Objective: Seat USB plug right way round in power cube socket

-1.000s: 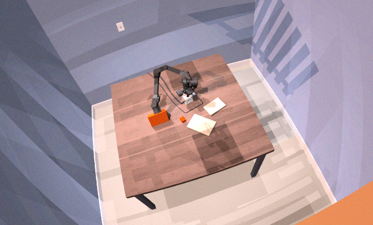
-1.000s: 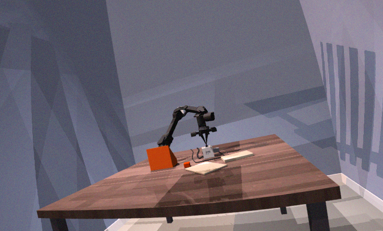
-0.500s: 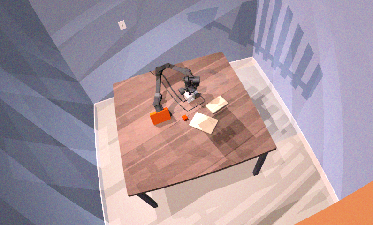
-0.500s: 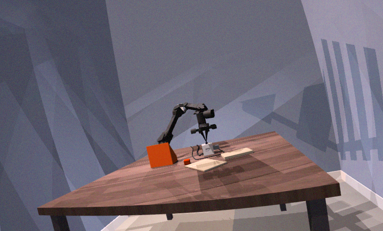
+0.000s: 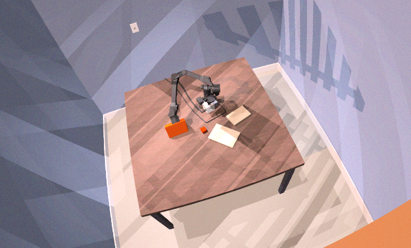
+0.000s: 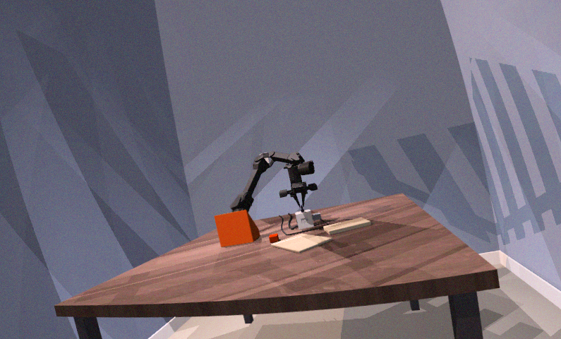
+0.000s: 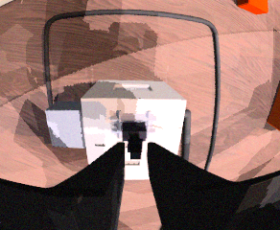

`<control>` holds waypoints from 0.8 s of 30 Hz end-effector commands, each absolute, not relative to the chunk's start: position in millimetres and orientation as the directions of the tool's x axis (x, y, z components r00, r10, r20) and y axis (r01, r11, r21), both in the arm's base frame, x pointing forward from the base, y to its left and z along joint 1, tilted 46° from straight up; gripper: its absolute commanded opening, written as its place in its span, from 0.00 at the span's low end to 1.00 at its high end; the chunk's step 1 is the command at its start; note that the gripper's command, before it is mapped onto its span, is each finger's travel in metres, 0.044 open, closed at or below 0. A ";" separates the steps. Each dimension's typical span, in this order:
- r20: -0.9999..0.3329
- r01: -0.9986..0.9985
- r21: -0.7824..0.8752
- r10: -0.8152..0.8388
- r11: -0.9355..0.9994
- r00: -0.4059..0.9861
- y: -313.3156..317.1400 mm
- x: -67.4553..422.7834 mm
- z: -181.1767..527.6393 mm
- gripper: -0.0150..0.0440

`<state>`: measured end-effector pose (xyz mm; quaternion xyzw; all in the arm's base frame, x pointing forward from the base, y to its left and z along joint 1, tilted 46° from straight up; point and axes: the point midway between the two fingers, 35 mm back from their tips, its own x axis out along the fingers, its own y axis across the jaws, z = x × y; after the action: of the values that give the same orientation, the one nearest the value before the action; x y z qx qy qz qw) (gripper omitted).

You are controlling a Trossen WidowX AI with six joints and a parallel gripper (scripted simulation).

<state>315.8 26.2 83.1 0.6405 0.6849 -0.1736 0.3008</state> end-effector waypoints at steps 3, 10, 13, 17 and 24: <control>-0.635 0.982 0.148 0.773 0.117 0.003 25.4 315.8 83.2 0.42; -0.635 0.982 0.148 0.773 0.117 0.003 25.4 315.8 83.2 0.42; -0.635 0.982 0.148 0.773 0.117 0.003 25.4 315.8 83.2 0.42; -0.635 0.982 0.148 0.773 0.117 0.003 24.8 315.8 83.9 0.42; -0.635 0.982 0.148 0.773 0.117 0.003 19.8 315.7 88.7 0.42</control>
<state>315.6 22.7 86.4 0.6425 0.6839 -0.1745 0.2984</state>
